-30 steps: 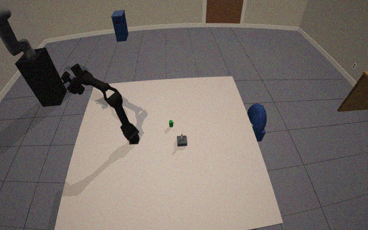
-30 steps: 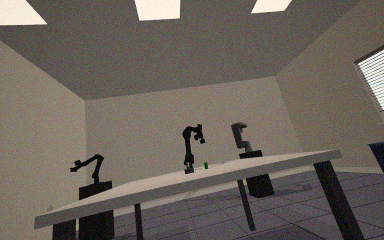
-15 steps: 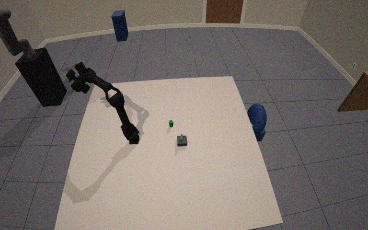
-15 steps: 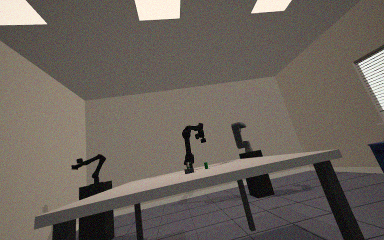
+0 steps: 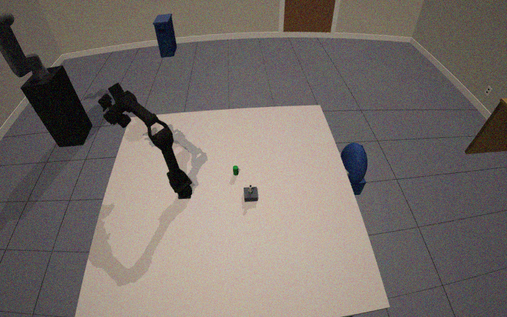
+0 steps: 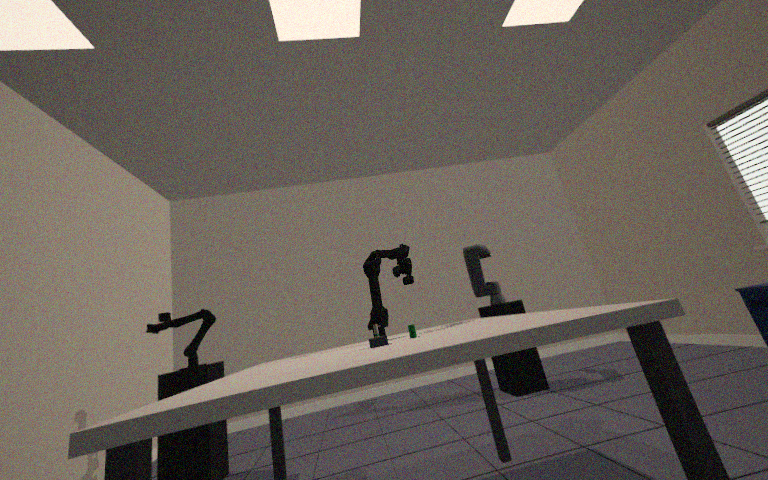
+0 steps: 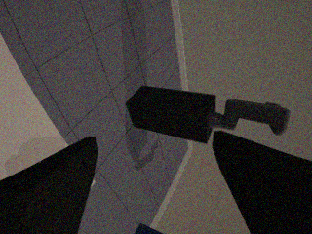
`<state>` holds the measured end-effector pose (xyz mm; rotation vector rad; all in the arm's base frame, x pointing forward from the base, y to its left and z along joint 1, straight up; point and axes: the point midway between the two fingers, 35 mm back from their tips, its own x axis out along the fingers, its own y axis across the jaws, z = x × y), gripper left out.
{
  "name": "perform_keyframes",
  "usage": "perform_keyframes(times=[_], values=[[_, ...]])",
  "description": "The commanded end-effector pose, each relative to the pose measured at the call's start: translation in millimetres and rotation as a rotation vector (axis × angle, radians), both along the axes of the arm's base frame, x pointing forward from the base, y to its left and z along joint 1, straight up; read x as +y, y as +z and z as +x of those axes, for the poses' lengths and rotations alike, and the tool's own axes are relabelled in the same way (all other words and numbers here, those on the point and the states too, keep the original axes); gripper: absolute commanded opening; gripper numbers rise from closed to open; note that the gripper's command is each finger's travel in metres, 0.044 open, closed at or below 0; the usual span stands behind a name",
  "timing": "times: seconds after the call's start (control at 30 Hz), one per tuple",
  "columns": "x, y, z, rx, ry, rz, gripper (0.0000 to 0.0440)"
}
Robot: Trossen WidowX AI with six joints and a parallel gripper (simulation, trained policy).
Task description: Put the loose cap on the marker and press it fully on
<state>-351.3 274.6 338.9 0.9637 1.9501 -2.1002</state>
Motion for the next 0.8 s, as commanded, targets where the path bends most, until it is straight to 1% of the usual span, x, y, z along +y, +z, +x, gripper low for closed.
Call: perform_keyframes(times=[0.0,0.77], values=[[3,0,11,-0.01,-0.037,-0.017,0.0312],[22,-16,69,-0.097,-0.226,-0.137,0.0315]])
